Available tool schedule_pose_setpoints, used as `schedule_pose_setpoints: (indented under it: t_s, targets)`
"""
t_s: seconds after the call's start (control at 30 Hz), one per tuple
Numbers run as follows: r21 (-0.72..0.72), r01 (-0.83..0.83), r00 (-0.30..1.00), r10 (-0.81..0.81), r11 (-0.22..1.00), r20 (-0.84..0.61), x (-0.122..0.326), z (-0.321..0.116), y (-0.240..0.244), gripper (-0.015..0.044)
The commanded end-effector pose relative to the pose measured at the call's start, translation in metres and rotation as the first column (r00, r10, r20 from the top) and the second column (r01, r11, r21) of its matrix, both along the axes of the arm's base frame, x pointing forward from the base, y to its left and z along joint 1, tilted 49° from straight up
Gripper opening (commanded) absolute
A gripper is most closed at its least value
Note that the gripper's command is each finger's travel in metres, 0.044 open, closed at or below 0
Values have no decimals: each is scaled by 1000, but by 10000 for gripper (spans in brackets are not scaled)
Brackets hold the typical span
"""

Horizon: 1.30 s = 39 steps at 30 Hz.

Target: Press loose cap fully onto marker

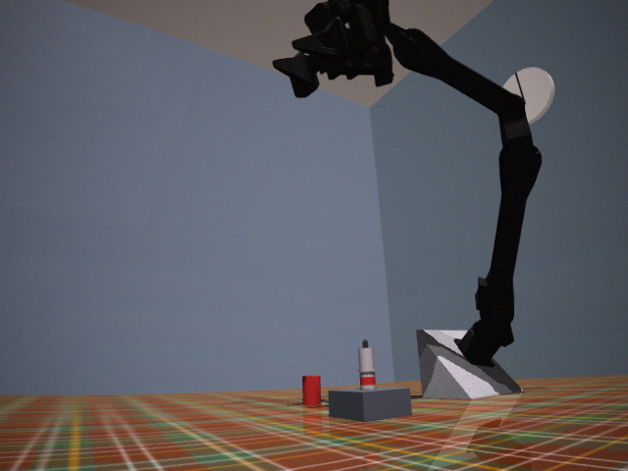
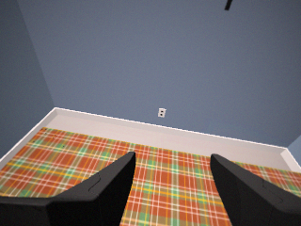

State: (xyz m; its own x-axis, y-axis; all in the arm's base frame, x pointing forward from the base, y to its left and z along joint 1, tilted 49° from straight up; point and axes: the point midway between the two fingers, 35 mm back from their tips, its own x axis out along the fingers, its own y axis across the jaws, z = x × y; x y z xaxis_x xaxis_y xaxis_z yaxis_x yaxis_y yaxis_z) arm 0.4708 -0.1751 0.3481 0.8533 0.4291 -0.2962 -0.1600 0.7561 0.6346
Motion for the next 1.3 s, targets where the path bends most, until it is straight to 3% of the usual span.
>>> schedule_pose_setpoints:
  t_s: [0.0, 0.33, 0.67, 0.83, 1.27]
  targets:
    - [9, 1, 992, 0, 1000, -129, 7, -59, -5, 258]
    - [65, -65, 848, 89, 996, -523, -19, -231, 6, 258]
    - [244, -218, 503, 323, 945, -801, -110, -365, 54, 258]
    - [375, -274, 311, 451, 885, -837, -157, -401, 78, 258]
    - [381, -276, 304, 457, 882, -836, -166, -424, 108, 258]
